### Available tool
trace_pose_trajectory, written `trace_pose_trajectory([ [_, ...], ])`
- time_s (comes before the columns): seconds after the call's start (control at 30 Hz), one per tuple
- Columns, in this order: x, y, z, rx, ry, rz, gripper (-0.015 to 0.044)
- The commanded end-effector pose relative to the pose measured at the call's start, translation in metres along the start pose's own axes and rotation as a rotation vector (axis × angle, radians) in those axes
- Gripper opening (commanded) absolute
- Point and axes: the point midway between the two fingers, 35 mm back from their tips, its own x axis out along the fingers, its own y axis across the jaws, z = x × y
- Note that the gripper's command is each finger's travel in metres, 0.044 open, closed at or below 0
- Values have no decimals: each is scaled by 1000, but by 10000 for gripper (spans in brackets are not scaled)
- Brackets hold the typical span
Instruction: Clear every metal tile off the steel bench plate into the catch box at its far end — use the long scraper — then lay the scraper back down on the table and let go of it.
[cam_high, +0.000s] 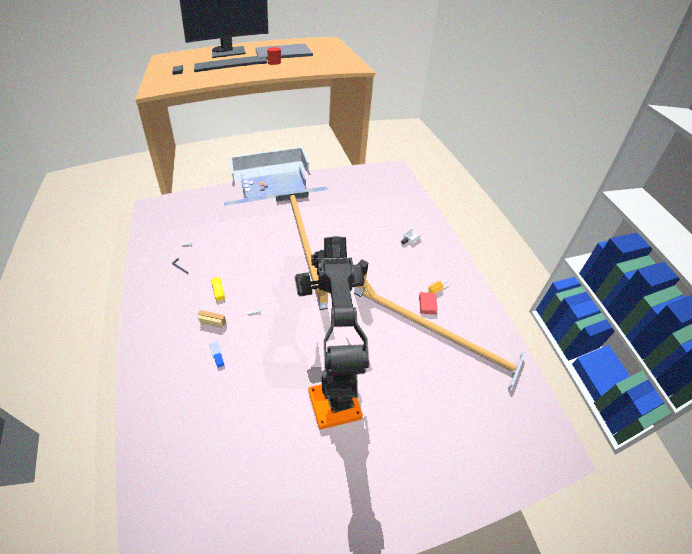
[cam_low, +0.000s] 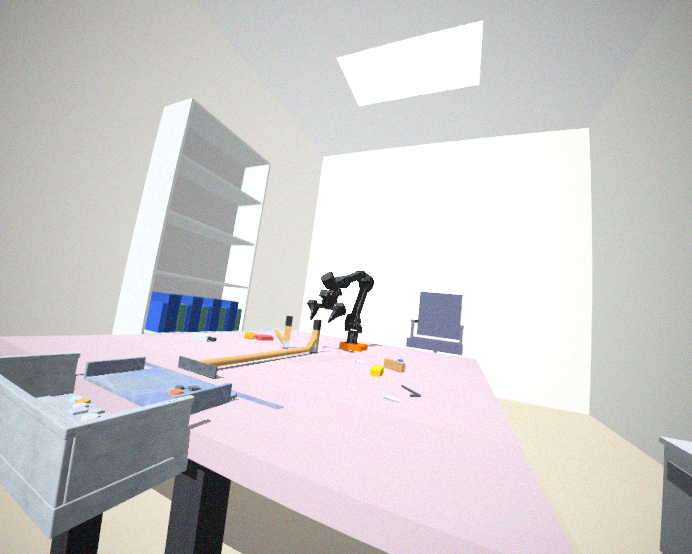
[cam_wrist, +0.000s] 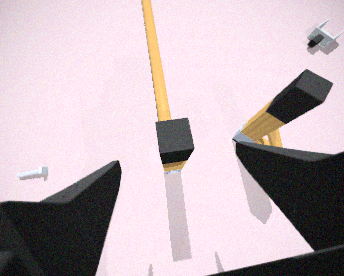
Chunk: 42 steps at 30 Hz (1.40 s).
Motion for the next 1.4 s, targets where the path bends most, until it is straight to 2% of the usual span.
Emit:
trace_pose_trajectory([
  [0.0, 8, 0, -1, 3, 7, 1, 440],
  [1.2, 64, 2, -4, 3, 4, 1, 440],
  [1.37, 59, 2, -1, -3, -3, 6, 309],
])
